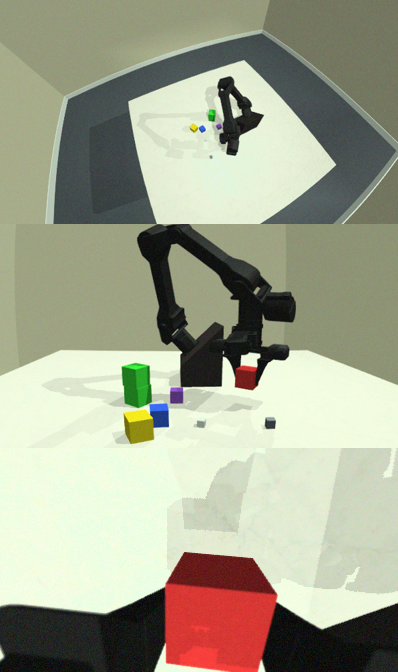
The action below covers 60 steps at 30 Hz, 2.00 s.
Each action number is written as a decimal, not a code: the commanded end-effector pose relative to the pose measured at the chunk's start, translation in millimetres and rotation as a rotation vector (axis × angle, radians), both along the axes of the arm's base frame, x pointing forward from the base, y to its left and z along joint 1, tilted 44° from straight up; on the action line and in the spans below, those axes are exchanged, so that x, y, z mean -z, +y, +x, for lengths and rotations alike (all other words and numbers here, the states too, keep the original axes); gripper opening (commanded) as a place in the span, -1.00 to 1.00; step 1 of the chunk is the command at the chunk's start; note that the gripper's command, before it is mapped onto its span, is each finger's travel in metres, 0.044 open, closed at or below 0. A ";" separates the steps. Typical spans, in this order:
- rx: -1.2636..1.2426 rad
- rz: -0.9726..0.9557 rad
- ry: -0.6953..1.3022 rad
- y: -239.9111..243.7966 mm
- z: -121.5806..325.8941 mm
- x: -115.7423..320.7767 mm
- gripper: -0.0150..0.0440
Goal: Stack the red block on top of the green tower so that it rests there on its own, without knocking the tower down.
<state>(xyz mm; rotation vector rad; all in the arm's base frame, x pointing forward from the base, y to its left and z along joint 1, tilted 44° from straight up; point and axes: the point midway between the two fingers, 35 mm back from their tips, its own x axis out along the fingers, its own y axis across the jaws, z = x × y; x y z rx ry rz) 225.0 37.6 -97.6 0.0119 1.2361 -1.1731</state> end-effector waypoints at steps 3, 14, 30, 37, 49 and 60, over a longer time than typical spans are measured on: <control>0.003 0.007 -0.005 22.1 4.8 -21.8 -0.49; 0.003 0.008 -0.005 54.8 11.0 -57.0 -0.49; 0.000 0.021 -0.004 40.1 20.5 -79.4 -0.49; -0.005 0.036 -0.005 11.8 29.4 -110.0 -0.49; -0.010 0.041 -0.009 -41.6 29.9 -160.5 -0.49; -0.008 0.028 -0.009 -89.9 14.0 -202.7 -0.49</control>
